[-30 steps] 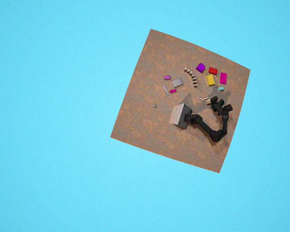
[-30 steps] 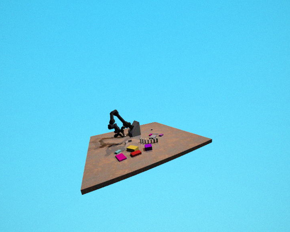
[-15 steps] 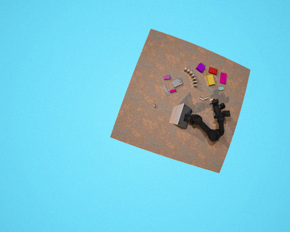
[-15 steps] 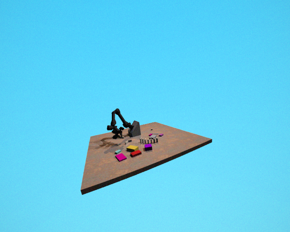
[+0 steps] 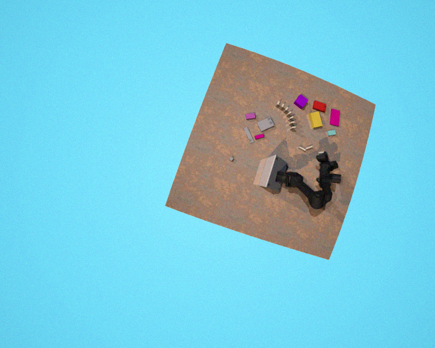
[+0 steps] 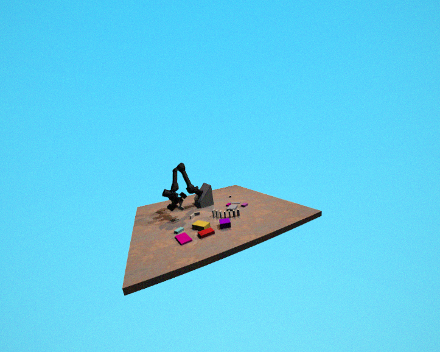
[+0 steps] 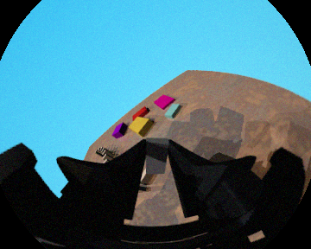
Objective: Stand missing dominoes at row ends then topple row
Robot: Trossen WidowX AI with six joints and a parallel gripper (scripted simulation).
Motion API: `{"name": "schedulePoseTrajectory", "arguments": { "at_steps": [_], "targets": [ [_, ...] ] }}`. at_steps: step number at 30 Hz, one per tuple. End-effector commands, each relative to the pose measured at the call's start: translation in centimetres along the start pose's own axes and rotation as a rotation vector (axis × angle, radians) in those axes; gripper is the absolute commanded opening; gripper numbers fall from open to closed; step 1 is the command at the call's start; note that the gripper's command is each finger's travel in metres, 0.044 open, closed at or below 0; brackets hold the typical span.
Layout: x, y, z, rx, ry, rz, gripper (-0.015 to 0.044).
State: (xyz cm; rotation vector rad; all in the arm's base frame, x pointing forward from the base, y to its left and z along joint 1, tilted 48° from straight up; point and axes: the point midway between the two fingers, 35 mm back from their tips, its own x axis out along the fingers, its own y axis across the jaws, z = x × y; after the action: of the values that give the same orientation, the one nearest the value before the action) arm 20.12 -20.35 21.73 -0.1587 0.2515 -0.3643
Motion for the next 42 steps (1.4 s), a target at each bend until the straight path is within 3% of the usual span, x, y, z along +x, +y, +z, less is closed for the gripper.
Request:
{"name": "schedulePoseTrajectory", "arguments": {
  "at_steps": [1,21,29,42],
  "targets": [
    [-0.8,0.0,0.2,-0.065,-0.062,0.007,0.0107],
    [-5.7,1.9,-0.1,-0.477,-0.299,0.039,0.0107],
    [-7.3,3.5,-1.2,-0.654,-0.33,0.065,0.0107],
    [-7.3,3.5,-1.2,-0.658,-0.331,0.066,0.0107]
  ]
}}
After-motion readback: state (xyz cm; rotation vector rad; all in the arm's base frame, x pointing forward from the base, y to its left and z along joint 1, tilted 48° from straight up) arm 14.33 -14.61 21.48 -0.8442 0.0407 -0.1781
